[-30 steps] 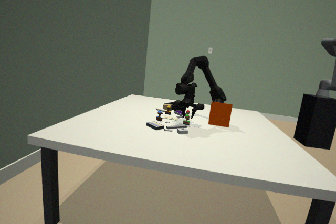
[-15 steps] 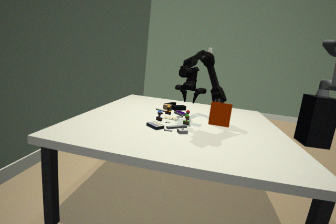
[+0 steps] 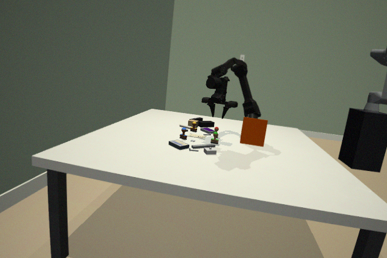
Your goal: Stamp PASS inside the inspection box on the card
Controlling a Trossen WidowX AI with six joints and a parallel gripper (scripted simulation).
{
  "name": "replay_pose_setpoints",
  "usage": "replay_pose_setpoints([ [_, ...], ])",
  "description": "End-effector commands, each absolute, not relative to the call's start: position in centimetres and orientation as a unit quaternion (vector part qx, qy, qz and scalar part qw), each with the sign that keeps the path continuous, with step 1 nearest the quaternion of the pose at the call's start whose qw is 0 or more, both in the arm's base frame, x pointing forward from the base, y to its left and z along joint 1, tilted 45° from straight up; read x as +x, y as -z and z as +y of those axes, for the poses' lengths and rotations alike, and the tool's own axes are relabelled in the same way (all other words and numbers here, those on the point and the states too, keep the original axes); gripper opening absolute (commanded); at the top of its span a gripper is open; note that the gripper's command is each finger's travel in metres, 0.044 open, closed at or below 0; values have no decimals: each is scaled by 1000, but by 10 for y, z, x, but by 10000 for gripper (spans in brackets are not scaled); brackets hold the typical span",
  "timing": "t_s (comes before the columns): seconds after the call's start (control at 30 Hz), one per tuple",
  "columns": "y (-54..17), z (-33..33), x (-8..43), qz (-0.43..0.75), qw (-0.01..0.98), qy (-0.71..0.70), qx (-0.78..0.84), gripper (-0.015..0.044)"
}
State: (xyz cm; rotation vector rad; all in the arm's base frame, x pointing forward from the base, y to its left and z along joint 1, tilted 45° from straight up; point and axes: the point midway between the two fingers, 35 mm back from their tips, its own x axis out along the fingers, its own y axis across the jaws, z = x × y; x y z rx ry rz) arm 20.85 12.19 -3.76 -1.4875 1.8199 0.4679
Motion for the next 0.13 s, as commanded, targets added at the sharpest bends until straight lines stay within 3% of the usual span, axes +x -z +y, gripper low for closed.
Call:
replay_pose_setpoints([
  [0.0,38,122,209,707,364,-182,-578,251],
  [0.1,38,122,209,707,364,-182,-578,251],
])
